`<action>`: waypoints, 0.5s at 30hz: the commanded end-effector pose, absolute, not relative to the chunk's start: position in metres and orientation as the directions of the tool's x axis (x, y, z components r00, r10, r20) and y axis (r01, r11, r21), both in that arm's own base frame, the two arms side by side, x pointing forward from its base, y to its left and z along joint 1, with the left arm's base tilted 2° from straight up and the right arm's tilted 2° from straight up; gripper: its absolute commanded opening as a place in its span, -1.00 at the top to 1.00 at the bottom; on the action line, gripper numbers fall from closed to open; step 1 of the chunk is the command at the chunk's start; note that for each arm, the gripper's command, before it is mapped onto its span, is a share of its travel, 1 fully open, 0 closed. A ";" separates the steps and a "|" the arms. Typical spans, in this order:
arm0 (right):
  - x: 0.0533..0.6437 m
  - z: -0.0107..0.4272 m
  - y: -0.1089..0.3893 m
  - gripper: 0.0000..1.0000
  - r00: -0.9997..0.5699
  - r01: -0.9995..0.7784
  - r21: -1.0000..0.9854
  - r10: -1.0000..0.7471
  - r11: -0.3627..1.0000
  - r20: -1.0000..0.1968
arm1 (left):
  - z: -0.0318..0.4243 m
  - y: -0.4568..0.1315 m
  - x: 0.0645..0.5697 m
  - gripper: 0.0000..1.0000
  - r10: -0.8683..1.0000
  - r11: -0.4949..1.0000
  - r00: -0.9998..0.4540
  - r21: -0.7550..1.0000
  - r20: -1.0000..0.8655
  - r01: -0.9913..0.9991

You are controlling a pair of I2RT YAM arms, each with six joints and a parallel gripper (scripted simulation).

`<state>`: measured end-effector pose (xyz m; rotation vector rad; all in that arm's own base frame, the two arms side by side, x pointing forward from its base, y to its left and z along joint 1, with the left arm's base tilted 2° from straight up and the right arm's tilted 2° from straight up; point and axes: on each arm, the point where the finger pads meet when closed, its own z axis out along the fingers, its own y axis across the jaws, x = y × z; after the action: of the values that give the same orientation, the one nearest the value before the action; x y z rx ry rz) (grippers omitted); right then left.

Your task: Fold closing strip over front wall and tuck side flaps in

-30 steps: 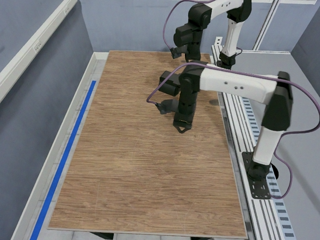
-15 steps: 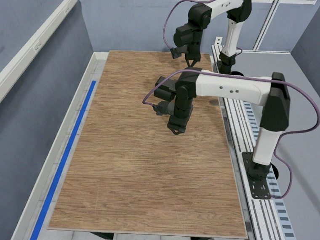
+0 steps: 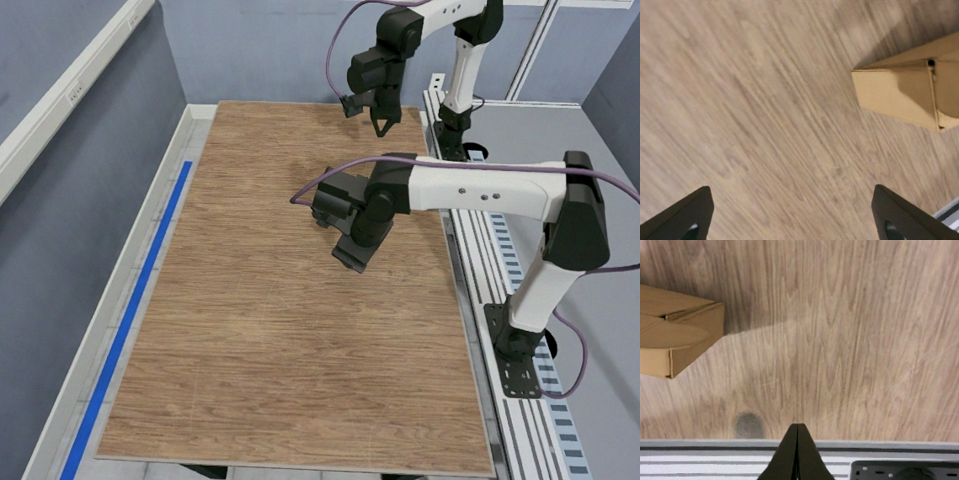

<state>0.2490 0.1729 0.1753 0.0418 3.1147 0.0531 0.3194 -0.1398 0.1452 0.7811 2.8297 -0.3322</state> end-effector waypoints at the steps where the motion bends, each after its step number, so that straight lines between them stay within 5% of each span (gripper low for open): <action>1: 0.249 0.180 0.172 0.98 -0.999 0.031 0.040 0.033 0.999 -0.037 | 0.160 -0.146 0.324 -0.60 0.534 0.761 -0.765 -0.191 -0.360 0.621; 15: 0.249 0.180 0.172 0.98 -0.999 0.031 0.040 0.033 0.999 -0.037 | 0.160 -0.146 0.323 -0.60 0.599 0.594 -0.614 -0.229 -0.514 0.771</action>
<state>0.2490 0.1729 0.1753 0.0418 3.1147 0.0531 0.3222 -0.1408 0.1452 1.0145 2.5927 -0.5535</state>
